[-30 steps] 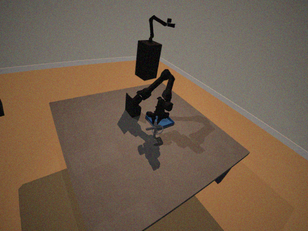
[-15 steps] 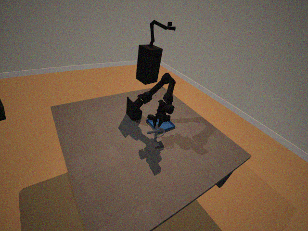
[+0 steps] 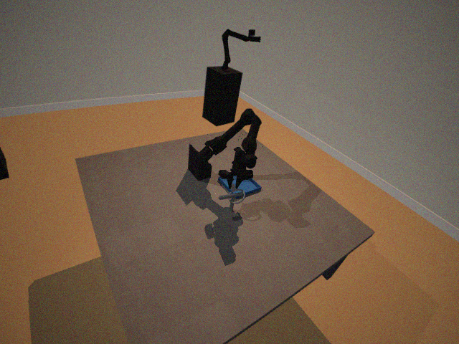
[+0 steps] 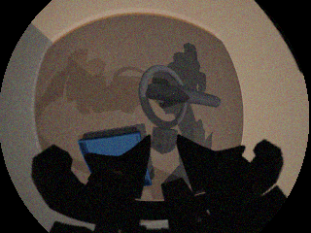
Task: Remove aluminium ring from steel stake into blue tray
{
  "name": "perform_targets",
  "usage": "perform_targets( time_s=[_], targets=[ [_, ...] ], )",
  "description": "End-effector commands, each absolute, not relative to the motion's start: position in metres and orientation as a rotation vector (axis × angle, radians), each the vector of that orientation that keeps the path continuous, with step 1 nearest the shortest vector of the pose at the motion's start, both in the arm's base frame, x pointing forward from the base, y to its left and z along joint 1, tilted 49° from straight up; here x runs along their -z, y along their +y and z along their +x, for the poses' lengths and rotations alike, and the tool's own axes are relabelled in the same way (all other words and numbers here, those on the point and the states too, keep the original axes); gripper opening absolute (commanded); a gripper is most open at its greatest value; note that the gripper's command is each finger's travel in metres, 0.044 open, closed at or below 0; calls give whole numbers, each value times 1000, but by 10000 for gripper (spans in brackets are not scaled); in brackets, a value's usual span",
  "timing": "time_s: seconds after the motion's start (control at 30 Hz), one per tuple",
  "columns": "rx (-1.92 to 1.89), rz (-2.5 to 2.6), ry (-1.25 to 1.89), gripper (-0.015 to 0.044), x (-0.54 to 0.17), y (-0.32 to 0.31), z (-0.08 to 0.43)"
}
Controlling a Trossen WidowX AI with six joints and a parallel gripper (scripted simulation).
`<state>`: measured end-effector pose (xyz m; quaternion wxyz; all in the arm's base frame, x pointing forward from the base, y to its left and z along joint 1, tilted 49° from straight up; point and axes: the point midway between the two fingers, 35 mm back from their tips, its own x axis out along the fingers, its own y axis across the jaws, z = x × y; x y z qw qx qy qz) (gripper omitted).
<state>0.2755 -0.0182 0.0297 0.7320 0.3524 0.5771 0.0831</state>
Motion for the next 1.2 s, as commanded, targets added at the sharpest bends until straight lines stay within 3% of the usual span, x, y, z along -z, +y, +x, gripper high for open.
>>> perform_targets(
  time_s=[0.0, 1.17],
  targets=[
    [-190, 795, 1258, 0, -29, -25, 274],
    [-314, 962, 1183, 0, -4, -40, 266]
  ],
)
